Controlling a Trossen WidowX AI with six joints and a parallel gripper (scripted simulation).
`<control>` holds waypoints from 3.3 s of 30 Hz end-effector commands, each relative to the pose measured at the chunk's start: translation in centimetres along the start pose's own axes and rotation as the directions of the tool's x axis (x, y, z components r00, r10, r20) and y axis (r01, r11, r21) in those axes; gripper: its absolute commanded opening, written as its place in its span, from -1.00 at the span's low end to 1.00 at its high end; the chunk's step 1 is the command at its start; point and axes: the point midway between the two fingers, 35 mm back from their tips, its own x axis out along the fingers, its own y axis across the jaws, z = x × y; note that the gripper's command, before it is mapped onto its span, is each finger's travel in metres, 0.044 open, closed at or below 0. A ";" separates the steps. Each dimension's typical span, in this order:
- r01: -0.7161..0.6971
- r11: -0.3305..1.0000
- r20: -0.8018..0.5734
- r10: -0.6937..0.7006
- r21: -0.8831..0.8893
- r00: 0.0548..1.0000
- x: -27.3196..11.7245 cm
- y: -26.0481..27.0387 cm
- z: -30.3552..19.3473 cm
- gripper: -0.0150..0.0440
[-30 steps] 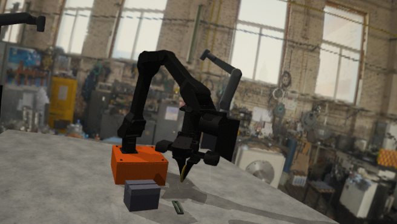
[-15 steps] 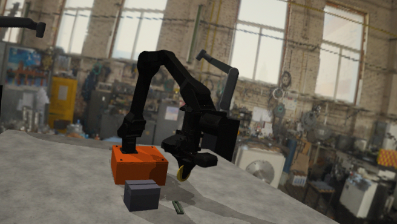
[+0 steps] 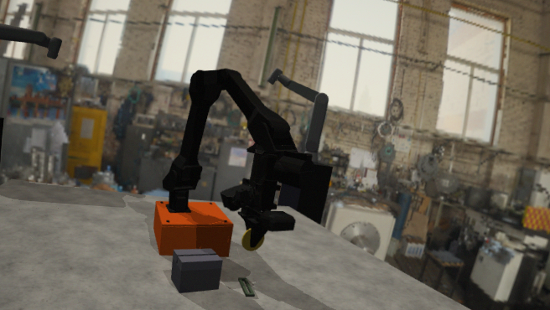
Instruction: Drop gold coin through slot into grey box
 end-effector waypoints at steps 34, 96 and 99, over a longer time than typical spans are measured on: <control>0.007 1.000 0.005 -0.007 0.000 1.000 0.1 -2.5 9.3 -0.49; 0.004 1.000 0.008 -0.004 -0.003 1.000 0.5 -3.5 11.1 -0.49; 0.005 1.000 0.008 -0.004 -0.002 1.000 0.6 -3.6 11.2 -0.49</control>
